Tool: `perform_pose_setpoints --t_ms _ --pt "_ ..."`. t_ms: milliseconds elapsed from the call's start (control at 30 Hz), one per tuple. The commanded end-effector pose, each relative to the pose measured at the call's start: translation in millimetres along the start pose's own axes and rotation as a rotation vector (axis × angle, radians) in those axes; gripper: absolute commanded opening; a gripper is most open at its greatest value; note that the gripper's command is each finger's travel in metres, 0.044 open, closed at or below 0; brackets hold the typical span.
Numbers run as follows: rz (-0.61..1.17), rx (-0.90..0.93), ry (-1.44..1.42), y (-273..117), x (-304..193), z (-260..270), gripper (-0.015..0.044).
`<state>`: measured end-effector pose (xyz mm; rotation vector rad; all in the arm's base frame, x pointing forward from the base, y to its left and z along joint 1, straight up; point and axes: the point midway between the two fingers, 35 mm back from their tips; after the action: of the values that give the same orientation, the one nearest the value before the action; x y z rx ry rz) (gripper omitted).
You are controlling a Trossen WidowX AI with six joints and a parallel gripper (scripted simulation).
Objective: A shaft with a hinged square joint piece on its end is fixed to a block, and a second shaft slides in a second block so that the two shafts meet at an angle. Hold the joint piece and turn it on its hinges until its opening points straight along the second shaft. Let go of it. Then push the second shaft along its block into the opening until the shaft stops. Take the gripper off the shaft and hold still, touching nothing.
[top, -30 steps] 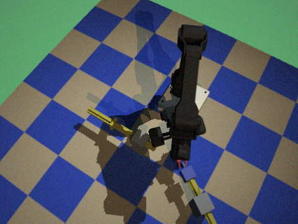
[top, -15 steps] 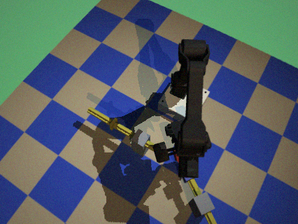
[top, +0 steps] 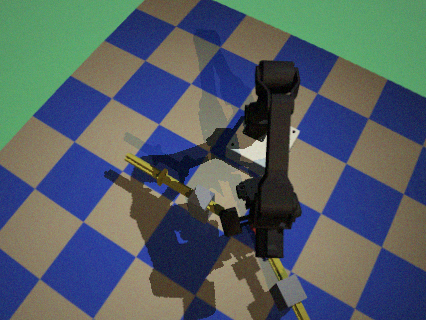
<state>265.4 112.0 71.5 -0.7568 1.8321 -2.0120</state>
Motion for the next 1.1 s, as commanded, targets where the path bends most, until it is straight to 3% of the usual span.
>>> perform_pose_setpoints --t_ms 0,167,500,1067 --pt "-0.009 -0.006 0.001 9.2 1.3 -1.0 0.0440" --pt "-0.009 -0.006 0.001 14.8 1.4 -1.1 0.0440" --pt "-0.009 -0.006 0.001 14.8 1.4 -1.1 0.0182" --pt "-0.009 -0.006 0.001 14.8 1.4 -1.1 0.0182"
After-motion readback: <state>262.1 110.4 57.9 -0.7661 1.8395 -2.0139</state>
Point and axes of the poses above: the point midway between the two fingers, 35 mm back from their tips, its own y axis out along the fingers, its own z axis across the jaws, x = y × z, and after that the axes turned 8 degrees about y, right-handed
